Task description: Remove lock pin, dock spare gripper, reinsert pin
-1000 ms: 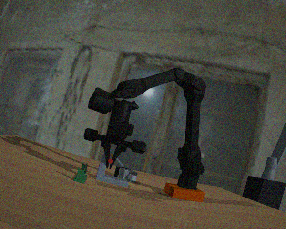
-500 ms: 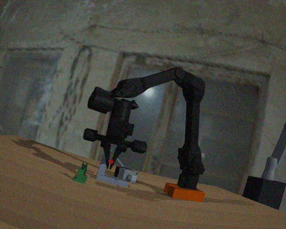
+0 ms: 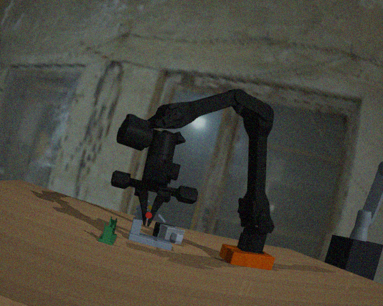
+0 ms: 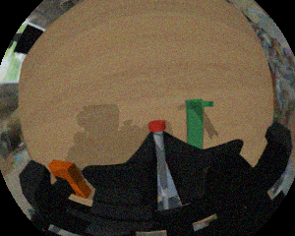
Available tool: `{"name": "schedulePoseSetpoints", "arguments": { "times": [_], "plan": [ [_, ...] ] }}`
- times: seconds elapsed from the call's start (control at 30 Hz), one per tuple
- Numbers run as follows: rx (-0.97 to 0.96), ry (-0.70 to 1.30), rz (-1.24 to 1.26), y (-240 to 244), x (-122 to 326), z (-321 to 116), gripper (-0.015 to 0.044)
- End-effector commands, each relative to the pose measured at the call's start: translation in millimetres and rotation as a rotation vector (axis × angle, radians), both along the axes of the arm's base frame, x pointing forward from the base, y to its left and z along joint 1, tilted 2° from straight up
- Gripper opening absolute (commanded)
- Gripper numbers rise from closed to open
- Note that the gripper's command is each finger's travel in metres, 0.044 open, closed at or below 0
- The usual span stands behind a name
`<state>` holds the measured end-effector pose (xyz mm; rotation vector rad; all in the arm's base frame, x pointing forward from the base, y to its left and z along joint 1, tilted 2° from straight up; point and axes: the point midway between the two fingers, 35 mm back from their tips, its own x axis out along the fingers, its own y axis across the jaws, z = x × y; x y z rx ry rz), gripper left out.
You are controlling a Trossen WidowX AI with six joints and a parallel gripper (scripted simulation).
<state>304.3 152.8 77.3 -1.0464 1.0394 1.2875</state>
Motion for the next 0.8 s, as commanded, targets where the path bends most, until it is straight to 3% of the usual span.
{"name": "schedulePoseSetpoints", "arguments": {
  "times": [0.0, 0.77],
  "plan": [
    [-0.003, -0.002, -0.006, 2.9, 1.5, 2.5, 0.0000],
    [-0.005, 0.013, -0.003, 19.3, 1.1, 10.1, 0.0000]
  ]
}}
